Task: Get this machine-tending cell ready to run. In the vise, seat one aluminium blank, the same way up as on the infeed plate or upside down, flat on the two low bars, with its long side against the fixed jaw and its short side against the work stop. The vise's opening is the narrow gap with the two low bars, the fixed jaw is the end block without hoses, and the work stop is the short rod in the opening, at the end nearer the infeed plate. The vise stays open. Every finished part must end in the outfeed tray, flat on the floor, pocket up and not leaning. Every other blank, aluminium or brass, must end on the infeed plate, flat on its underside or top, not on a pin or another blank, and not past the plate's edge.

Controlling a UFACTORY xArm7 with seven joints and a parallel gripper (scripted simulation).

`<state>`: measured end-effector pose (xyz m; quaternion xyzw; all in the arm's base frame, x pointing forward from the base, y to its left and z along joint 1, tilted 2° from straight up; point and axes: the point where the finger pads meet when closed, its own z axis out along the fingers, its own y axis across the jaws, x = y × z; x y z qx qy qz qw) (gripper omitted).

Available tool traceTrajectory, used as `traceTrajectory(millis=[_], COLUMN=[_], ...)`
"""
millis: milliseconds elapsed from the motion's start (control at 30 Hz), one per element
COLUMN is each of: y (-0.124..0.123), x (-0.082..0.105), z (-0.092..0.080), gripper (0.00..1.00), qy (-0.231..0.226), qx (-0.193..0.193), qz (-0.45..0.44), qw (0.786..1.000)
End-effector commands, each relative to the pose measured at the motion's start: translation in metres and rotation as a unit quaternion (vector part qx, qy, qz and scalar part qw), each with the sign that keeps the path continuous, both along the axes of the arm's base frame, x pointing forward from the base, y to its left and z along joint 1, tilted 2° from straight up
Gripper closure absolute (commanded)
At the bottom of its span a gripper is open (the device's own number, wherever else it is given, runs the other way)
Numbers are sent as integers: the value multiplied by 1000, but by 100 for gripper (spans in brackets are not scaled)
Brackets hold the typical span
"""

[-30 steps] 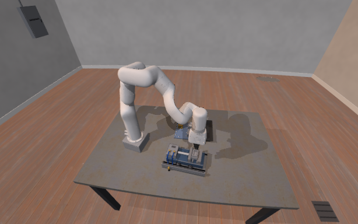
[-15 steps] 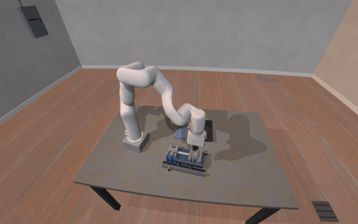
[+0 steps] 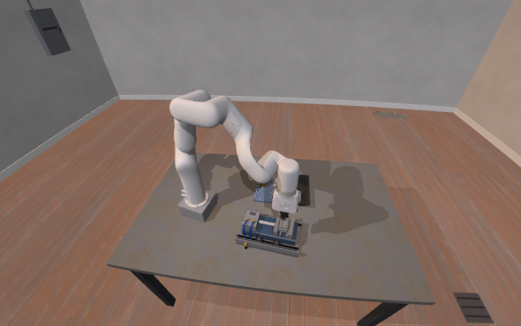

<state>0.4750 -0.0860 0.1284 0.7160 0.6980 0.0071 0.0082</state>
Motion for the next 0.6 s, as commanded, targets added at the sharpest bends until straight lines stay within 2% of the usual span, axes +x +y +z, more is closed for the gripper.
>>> traceTrajectory(millis=[0,167,400,433,567], y=[0,1,18,18,18], x=[1,1,2,2,2], z=[2,2,1,1,1], gripper=[100,100,100,31,31], qy=[-2,-2,-2,-2,-2], qx=[0,0,0,0,0], qz=[0,0,0,0,0], qw=[1000,1000,1000,1000,1000])
